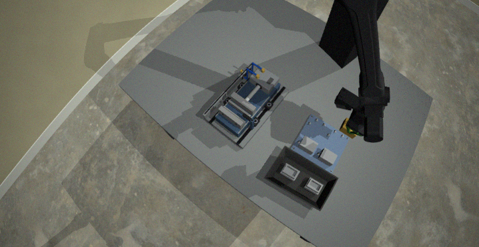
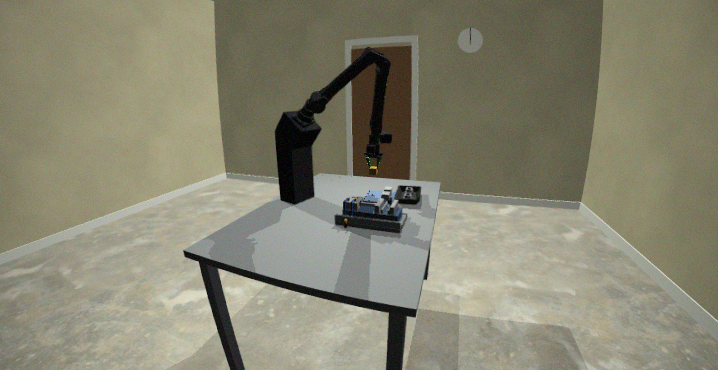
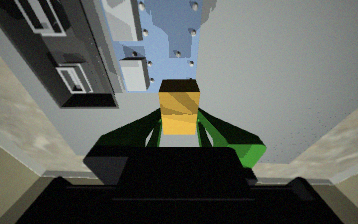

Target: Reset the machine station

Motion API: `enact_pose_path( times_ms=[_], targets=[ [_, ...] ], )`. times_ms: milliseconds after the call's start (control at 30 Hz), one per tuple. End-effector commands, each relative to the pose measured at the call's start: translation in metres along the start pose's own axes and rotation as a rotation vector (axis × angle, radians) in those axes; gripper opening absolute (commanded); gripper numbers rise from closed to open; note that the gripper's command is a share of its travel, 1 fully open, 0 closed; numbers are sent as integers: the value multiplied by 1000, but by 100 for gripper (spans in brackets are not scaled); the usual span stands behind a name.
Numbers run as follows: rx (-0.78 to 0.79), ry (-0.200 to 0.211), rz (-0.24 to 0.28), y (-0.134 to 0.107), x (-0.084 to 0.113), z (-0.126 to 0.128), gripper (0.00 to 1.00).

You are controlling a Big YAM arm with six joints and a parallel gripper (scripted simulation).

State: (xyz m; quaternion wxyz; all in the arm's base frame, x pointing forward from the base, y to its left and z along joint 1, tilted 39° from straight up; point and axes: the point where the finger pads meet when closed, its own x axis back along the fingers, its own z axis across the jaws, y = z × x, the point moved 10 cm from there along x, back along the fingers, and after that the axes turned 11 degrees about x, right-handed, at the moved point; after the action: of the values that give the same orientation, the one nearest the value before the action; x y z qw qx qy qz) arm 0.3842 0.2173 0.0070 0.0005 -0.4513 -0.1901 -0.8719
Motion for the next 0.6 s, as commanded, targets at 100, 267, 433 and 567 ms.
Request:
enact_pose_path(
  times_ms=[100,267,433,567],
  targets=[
    [10,36,19,-13,16,10,0],
    [11,35,19,-14,17,10,0],
    [13,33,19,-14,17,9,0],
    [14,34,19,-15,18,9,0]
  ],
)
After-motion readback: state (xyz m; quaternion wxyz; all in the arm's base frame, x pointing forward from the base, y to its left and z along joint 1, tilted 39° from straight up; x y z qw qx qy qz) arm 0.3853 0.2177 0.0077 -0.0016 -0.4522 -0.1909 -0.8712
